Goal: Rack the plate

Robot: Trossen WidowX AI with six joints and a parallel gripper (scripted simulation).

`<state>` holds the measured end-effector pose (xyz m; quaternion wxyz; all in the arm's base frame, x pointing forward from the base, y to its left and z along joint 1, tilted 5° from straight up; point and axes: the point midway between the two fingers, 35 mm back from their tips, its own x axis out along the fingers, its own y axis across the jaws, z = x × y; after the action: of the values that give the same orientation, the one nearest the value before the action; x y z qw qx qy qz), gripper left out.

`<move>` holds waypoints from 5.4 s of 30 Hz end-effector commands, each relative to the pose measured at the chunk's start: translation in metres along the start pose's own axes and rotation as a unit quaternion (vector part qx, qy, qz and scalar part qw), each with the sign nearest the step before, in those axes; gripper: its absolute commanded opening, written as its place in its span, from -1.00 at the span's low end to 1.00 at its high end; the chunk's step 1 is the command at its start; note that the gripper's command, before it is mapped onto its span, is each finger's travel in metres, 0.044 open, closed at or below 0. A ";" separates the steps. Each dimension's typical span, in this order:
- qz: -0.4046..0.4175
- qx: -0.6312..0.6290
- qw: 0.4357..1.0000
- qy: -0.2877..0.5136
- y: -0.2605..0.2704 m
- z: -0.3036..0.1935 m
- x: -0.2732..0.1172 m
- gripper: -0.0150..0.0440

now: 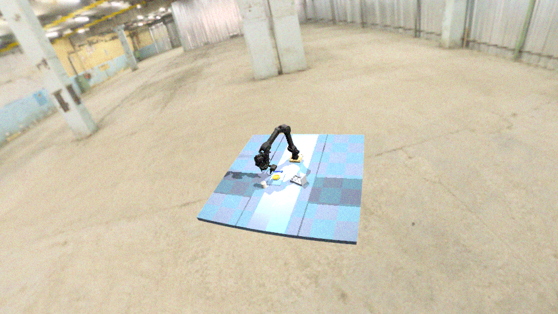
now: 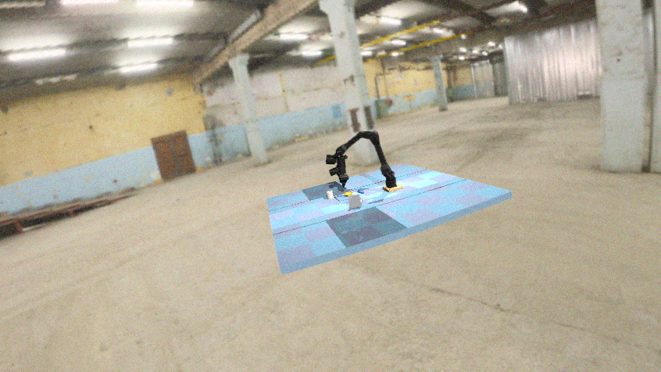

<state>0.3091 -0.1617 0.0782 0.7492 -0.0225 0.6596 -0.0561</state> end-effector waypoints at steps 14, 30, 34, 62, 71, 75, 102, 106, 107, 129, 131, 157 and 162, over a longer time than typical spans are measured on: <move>0.095 -0.031 0.994 0.051 0.071 -0.016 -0.005 0.86; 0.095 -0.031 0.994 0.051 0.076 -0.018 0.020 0.86; 0.095 -0.031 0.994 0.051 0.077 -0.019 0.027 0.86; 0.095 -0.031 0.994 0.051 0.082 -0.022 0.046 0.62; 0.094 -0.030 0.994 0.047 0.080 -0.018 0.039 0.16; 0.090 -0.029 0.995 0.041 0.074 -0.010 0.022 -0.20; 0.092 -0.030 0.994 0.046 0.051 0.014 -0.075 -0.49; 0.093 -0.030 0.994 0.047 0.048 0.015 -0.087 -0.49; 0.093 -0.030 0.994 0.047 0.048 0.016 -0.090 -0.49; 0.090 0.114 0.987 0.064 0.148 -0.020 -0.143 -0.49; 0.089 0.145 0.983 0.068 0.166 -0.033 -0.147 -0.49; 0.254 0.071 0.965 -0.016 0.204 0.018 -0.080 -0.49; 0.298 0.040 0.952 -0.050 0.210 0.029 -0.063 -0.49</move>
<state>0.3350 0.0514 0.1310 0.7576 0.1997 0.6112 0.1127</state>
